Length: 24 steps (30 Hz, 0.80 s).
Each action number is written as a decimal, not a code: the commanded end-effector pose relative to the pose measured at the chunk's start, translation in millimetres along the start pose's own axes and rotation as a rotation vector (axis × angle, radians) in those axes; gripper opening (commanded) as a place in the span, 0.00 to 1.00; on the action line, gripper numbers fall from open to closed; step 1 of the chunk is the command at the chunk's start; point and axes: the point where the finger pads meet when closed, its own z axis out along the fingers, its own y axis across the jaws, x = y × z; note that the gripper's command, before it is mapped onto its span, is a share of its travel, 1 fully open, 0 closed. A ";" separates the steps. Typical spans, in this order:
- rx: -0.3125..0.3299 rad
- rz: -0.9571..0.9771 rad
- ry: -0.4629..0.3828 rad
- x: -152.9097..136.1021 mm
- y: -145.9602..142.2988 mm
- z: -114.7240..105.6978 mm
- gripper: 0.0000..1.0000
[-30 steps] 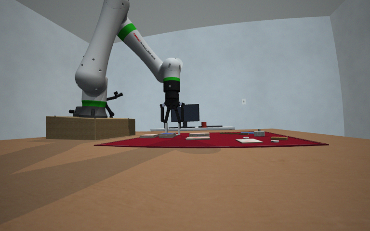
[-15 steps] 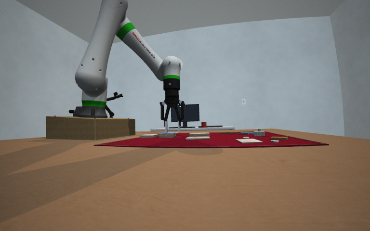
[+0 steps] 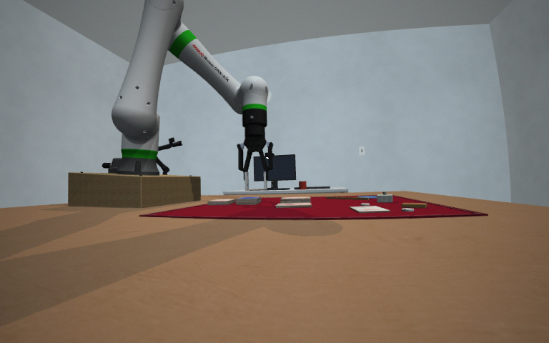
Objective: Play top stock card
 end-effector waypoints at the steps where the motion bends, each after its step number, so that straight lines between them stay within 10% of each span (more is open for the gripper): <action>1: 0.000 0.000 0.000 0.1 0.0 -0.5 0.41; 24: 0.000 0.220 0.000 16.7 -21.0 -2.5 0.41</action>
